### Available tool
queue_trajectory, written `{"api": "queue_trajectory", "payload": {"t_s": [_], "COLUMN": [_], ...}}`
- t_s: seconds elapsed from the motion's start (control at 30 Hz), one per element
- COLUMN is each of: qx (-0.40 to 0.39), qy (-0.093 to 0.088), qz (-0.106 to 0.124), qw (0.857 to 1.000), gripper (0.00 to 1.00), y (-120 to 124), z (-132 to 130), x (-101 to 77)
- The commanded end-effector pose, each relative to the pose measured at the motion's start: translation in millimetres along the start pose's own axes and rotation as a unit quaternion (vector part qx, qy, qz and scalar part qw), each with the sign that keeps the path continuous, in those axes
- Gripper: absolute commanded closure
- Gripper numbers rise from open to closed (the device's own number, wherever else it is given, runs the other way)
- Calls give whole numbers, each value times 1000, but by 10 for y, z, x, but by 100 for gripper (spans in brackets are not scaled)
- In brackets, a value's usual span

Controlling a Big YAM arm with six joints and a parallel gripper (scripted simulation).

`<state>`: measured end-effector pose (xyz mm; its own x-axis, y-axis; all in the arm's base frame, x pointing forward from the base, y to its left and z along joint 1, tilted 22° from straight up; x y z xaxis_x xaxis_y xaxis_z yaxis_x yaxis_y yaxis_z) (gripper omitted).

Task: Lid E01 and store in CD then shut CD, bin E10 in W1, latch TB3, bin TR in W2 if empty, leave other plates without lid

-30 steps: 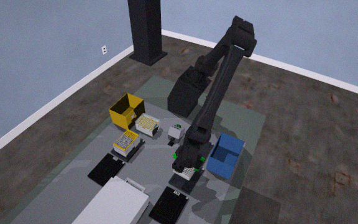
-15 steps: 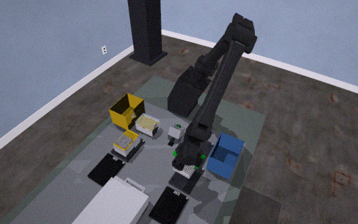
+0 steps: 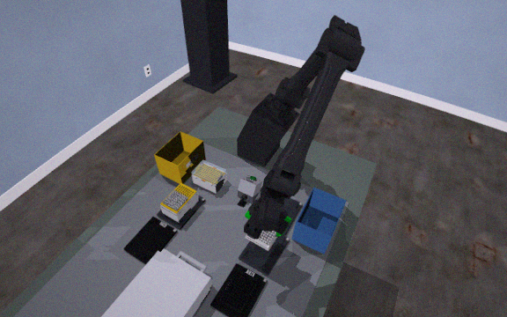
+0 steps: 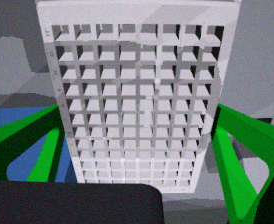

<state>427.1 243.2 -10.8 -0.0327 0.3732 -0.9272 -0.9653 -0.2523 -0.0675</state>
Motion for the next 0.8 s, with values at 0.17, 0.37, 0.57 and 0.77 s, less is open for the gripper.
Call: {"api": "queue_trajectory", "payload": {"t_s": [0.17,0.37,0.57,0.77], "qx": [-5,-28,-28,-28], "qy": [-4,-4,-4,-3], "qz": [-20,-28,-28,-27], "qw": [1000,999,999,999], "gripper": [100,100,100,100], "y": [-152,-86,-4,51], "z": [41,-87,-228,-323], "x": [-132,-193,-187,-183]}}
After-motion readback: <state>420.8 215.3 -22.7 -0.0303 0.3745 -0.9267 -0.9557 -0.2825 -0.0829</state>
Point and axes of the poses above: the point where the finger pads meet when closed, its own x axis out along the fingers, its own z axis across the jaws, y = z × x, the point moved 2 cm from there along -x, back along the fingers, and after that the axes turned 13 degrees about -x, right-handed, at the moved point
